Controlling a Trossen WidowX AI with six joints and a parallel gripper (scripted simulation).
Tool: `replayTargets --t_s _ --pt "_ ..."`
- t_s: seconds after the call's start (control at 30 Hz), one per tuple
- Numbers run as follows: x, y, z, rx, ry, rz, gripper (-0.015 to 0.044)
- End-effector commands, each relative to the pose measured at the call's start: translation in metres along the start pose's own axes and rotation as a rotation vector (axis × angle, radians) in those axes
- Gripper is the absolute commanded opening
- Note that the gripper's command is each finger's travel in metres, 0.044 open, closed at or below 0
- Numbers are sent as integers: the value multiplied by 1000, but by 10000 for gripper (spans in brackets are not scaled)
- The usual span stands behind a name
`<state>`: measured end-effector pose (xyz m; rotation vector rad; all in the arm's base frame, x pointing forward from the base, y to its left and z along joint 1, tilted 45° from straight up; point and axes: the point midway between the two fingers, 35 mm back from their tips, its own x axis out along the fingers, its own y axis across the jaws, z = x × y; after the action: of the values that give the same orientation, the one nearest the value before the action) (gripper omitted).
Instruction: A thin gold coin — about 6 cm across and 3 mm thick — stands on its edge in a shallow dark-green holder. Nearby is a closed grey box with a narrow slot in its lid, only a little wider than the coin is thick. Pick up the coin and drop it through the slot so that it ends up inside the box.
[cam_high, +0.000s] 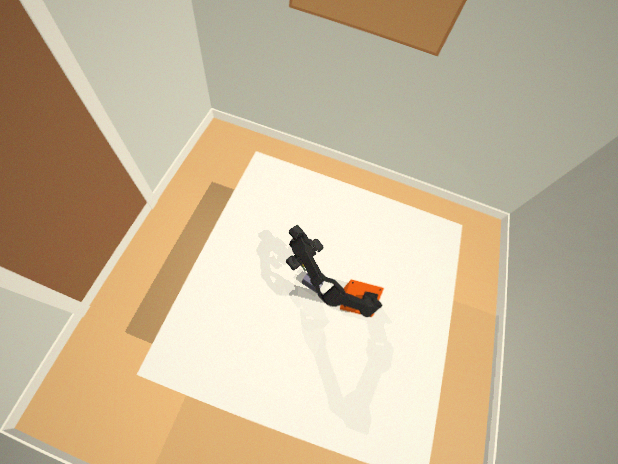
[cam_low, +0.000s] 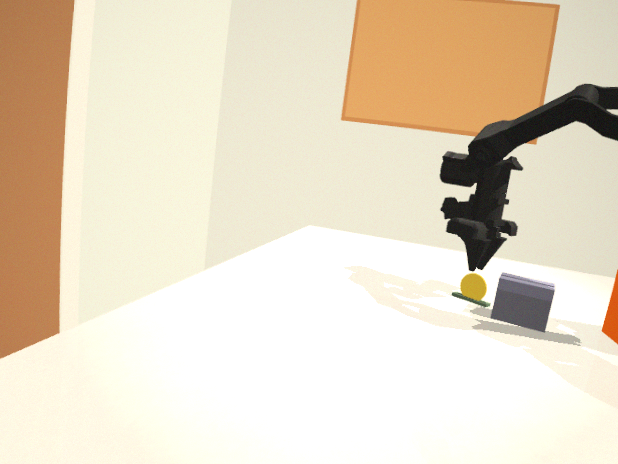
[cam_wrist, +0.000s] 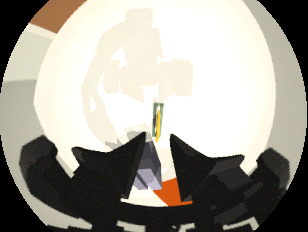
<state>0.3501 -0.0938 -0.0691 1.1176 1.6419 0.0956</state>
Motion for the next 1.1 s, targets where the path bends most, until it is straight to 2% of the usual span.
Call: replayTargets --t_s 0.0,1.0,1.07 --pt "7 -1 -1 8 3 6 161" --pt "52 0 -3 8 5 8 161" --pt "52 0 -3 8 5 8 108"
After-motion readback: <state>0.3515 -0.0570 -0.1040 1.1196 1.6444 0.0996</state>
